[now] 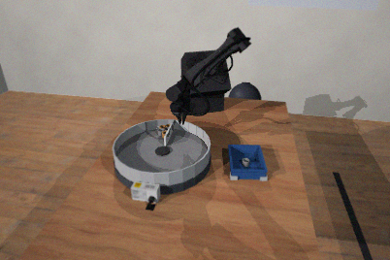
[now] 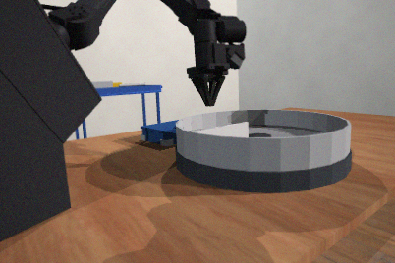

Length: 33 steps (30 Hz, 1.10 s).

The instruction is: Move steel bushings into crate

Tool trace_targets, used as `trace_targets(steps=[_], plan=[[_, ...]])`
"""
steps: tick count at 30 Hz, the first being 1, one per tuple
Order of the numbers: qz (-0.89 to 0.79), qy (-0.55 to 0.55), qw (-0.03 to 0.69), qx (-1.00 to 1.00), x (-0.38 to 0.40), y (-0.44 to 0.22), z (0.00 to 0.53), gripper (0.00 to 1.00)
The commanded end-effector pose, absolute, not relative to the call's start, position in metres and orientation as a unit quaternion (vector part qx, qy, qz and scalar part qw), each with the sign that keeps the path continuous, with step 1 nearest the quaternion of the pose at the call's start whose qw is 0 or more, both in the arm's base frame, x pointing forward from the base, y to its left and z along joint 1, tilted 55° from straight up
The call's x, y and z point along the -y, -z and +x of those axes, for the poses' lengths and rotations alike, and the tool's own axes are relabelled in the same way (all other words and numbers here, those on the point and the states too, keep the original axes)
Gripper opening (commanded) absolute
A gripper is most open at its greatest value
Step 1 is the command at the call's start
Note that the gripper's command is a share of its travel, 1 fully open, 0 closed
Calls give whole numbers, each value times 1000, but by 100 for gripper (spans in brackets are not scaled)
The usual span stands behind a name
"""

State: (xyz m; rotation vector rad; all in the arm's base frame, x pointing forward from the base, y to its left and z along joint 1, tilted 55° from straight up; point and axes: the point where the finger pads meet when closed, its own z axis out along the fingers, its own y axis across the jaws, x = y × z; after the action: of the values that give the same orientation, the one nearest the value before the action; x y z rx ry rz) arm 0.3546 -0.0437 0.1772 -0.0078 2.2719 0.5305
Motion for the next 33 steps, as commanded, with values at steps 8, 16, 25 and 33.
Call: trace_targets(steps=[8, 16, 25, 33], plan=[[-43, -226, 404, -885, 133, -124, 369, 13], [-42, -226, 405, -885, 159, -107, 371, 13], [-46, -220, 410, -884, 160, -113, 371, 13], [-46, -221, 410, -884, 160, -113, 371, 13]])
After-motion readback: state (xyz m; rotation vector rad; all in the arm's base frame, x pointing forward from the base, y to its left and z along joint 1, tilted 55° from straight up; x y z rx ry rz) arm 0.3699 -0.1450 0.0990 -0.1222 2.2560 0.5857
